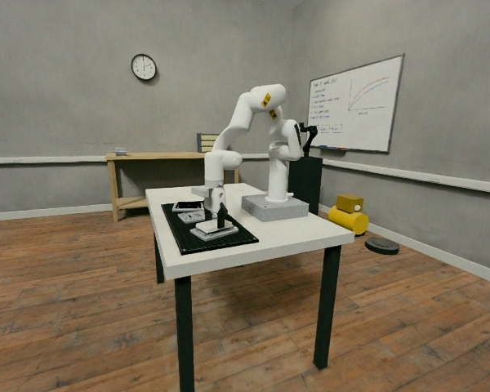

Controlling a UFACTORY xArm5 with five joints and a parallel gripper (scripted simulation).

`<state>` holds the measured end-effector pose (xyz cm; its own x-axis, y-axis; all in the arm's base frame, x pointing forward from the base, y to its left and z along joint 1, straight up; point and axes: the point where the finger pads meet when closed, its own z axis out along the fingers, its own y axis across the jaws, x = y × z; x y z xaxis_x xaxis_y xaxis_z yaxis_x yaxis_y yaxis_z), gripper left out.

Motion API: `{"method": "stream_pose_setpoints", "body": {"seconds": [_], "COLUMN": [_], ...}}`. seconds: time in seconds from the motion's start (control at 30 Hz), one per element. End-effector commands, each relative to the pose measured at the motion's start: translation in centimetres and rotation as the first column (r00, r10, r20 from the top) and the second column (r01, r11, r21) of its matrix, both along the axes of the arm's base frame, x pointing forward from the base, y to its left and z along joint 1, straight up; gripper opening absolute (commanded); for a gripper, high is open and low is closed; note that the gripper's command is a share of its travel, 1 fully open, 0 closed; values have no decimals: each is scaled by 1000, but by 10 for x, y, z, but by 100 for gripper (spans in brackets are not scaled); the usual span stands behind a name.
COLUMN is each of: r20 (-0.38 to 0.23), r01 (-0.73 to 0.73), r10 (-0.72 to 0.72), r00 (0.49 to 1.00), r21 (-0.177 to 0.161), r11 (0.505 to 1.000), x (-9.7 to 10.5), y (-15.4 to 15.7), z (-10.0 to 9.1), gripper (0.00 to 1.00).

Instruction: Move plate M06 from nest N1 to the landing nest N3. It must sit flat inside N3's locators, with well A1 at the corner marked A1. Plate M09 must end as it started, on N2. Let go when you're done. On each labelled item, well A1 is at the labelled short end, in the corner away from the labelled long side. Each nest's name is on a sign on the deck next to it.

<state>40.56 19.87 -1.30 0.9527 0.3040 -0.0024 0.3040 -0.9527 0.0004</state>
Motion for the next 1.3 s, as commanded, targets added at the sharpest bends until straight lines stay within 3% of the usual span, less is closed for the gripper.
{"method": "stream_pose_setpoints", "body": {"seconds": [0.0, 0.53, 1.27], "r20": [-1, -1, -1], "r01": [0, 0, 0], "r10": [0, 0, 0], "r00": [1000, 1000, 1000], "r21": [9, 9, 9], "r11": [1000, 1000, 1000], "x": [1, 1, 1], "y": [1, 0, 0], "z": [4, 8, 42], "gripper": [0, 0, 0]}}
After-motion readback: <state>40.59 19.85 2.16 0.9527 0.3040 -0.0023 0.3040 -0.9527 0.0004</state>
